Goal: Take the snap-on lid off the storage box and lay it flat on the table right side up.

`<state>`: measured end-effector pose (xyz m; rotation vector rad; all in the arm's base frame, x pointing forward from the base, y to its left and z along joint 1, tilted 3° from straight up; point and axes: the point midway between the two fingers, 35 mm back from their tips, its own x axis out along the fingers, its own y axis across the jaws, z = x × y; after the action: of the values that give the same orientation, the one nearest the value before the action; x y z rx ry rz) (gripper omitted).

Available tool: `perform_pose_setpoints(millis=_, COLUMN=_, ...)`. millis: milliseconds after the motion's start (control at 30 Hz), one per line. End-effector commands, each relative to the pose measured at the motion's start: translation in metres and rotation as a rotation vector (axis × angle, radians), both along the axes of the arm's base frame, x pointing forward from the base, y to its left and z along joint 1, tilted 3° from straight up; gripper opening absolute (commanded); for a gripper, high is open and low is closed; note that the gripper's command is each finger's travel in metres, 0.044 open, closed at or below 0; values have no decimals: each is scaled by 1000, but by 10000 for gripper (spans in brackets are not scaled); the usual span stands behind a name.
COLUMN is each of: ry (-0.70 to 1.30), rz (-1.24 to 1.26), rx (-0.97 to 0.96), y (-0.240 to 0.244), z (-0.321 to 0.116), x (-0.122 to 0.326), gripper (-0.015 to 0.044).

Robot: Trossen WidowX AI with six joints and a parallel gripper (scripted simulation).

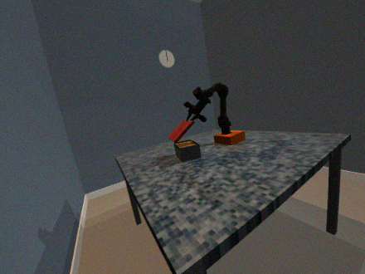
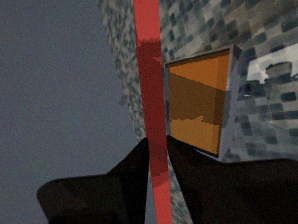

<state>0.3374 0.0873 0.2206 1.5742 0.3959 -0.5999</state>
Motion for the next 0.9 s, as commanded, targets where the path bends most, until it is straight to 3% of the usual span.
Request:
perform_pose_setpoints(millis=0, ry=-18, rz=-1, rx=4, y=0, z=7, x=1, gripper=0)
perform_pose_setpoints(millis=867, ry=-17, rz=-1, rx=2, y=-22, z=-2, x=-5, gripper=0)
